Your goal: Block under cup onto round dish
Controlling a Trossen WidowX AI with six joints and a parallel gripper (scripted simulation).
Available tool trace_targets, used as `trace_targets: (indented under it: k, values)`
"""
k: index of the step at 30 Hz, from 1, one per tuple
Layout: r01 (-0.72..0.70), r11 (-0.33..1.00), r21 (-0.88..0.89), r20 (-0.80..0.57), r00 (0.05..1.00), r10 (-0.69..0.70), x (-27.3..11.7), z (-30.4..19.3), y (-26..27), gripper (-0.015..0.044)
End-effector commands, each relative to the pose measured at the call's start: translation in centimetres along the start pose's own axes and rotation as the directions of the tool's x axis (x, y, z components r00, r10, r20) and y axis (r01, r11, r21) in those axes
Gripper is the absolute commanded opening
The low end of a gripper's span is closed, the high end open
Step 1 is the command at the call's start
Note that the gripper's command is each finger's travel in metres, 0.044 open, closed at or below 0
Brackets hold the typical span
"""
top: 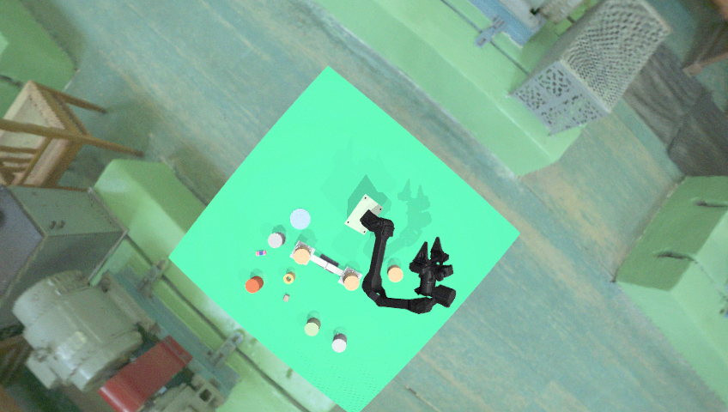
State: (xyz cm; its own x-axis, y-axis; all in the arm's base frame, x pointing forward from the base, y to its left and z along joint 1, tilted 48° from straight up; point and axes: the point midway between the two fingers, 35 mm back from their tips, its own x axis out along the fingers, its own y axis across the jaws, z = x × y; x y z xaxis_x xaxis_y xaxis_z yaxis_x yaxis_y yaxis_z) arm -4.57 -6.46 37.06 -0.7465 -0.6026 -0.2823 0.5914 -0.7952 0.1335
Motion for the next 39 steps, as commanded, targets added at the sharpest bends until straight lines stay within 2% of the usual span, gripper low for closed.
trace_targets:
  k: [1, 2, 9, 17, 30, 39]
  values:
    - [-0.004, 1.0, -0.002, -0.003, 1.0, 0.004, 0.1, 0.0, 0.0, 0.0426]
    - [-0.015, 1.0, -0.008, -0.014, 1.0, 0.015, 0.3, -0.1, 0.1, 0.044]
    - [-0.178, 0.981, -0.08, -0.159, 0.974, 0.163, 3.3, -1.0, 1.0, 0.044]
    - [-0.385, 0.912, -0.144, -0.329, 0.887, 0.322, 6.4, -2.6, 2.9, 0.044]
    - [-0.677, 0.711, -0.189, -0.568, 0.666, 0.483, 9.5, -6.5, 6.9, 0.044]
    - [-0.852, 0.502, -0.151, -0.711, 0.446, 0.543, 10.3, -10.1, 10.2, 0.044]
